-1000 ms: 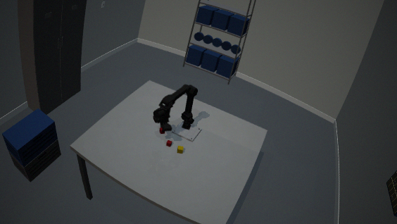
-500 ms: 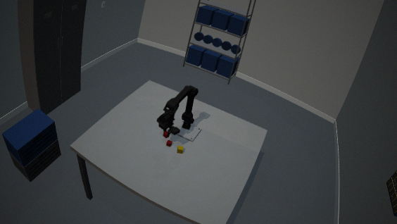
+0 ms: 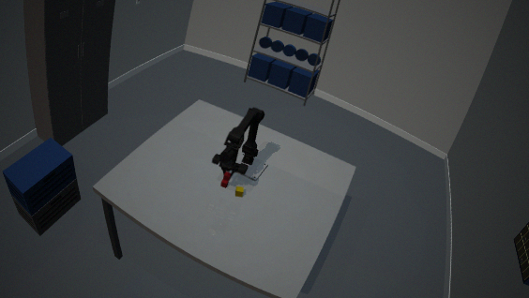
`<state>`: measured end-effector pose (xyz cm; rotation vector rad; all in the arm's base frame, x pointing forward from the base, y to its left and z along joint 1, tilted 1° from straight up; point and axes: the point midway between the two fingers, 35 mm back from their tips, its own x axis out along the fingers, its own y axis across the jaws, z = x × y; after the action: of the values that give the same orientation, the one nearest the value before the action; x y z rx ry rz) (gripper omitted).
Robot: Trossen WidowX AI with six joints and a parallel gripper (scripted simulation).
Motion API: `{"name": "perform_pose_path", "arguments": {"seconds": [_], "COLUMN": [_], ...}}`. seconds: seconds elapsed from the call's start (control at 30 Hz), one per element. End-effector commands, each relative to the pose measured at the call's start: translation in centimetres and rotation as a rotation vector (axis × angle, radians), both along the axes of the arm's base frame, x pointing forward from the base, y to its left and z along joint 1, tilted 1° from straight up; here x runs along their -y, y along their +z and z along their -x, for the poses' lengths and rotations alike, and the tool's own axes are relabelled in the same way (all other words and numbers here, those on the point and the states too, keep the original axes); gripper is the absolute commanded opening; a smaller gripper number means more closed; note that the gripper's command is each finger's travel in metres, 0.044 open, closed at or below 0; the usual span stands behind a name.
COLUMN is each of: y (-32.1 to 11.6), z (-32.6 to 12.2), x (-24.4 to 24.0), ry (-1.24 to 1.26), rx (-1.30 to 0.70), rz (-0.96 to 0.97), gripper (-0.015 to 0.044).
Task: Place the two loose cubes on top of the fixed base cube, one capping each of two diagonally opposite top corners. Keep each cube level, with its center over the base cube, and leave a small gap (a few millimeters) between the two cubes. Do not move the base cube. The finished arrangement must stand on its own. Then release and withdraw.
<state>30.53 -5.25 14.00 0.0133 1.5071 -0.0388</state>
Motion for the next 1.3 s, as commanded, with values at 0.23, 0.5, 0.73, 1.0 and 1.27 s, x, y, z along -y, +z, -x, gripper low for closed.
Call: {"name": "perform_pose_path", "arguments": {"seconds": [0.23,0.5,0.73,1.0,1.27], "y": [-0.8,-1.2,-1.5,-1.8,-1.9], "z": [-0.7,-0.9,-0.9,-0.9,-0.8], "x": [-3.4,-5.8,-7.9,-10.0,-10.1], "ry": [0.35,0.592,0.804,1.005,1.015], "rx": [-0.017,-0.021,-0.024,-0.026,-0.026], "rz": [0.012,0.02,0.027,0.034,0.035], "gripper": [0.0105,0.0105,0.0105,0.0105,0.0105]}}
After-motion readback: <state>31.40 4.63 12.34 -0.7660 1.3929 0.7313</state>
